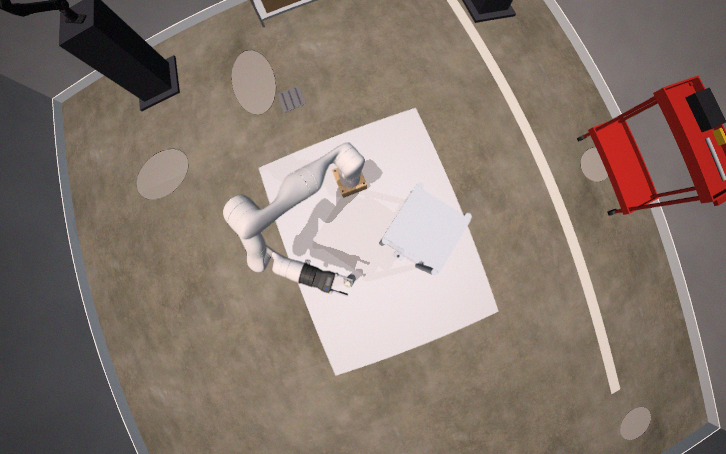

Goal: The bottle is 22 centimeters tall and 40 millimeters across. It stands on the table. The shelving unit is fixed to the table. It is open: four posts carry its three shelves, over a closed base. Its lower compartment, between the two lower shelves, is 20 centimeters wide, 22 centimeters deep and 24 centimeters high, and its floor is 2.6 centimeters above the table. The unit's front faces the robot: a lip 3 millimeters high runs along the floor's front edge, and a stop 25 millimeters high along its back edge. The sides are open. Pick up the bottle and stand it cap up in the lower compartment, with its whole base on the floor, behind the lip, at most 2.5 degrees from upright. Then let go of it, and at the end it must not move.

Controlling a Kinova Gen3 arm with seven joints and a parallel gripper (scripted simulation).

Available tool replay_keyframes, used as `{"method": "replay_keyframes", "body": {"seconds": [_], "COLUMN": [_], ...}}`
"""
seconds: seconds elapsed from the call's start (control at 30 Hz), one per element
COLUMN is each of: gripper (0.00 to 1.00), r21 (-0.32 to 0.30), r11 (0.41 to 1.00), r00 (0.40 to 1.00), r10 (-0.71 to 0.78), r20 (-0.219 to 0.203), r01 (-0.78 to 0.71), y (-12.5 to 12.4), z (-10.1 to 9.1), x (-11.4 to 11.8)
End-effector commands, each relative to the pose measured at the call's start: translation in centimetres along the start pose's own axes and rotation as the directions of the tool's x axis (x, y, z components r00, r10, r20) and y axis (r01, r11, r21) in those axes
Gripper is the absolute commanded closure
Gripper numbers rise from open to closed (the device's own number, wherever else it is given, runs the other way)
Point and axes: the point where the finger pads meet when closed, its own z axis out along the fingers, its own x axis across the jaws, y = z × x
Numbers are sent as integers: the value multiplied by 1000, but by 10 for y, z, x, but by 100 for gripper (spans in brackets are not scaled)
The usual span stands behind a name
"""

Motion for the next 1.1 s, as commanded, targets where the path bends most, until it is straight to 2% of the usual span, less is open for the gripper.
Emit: {"method": "replay_keyframes", "body": {"seconds": [0.0,1.07], "gripper": [0,0], "r21": [-28,-32], "r11": [1000,999], "r00": [1000,1000], "r10": [-5,-3], "r20": [3,-7], "r01": [5,3], "y": [0,-10], "z": [-1,0], "x": [-2,-2]}}
